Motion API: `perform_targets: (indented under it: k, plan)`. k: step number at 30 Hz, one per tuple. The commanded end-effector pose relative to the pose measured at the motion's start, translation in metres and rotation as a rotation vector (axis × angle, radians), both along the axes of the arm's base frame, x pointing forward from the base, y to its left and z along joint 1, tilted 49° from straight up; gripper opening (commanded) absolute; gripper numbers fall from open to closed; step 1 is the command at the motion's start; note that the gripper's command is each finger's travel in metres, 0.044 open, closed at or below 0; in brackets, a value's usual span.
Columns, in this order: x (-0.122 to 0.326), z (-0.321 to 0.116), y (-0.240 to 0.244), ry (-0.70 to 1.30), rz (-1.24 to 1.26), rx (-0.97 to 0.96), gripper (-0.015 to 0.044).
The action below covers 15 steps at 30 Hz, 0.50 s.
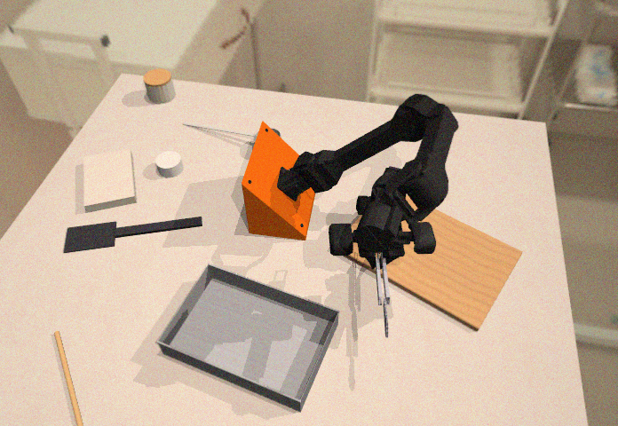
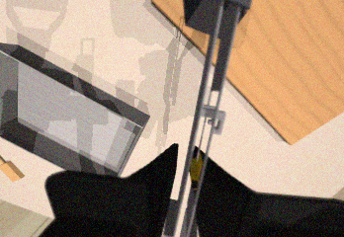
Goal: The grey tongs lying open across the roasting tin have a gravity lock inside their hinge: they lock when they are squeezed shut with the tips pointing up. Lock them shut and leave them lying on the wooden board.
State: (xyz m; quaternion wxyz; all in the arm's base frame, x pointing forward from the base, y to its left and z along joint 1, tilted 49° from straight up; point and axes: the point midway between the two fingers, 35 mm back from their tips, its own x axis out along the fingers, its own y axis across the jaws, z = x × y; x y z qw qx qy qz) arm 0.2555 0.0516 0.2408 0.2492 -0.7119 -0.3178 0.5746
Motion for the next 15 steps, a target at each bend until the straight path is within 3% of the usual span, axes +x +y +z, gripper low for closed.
perform_targets:
  k: [1, 15]
  plan:
    - [-0.003, 0.005, 0.003, -0.111, 0.087, -0.024, -0.0150]
    - [-0.014, 0.014, 0.016, -0.515, 0.463, -0.113, -0.0150]
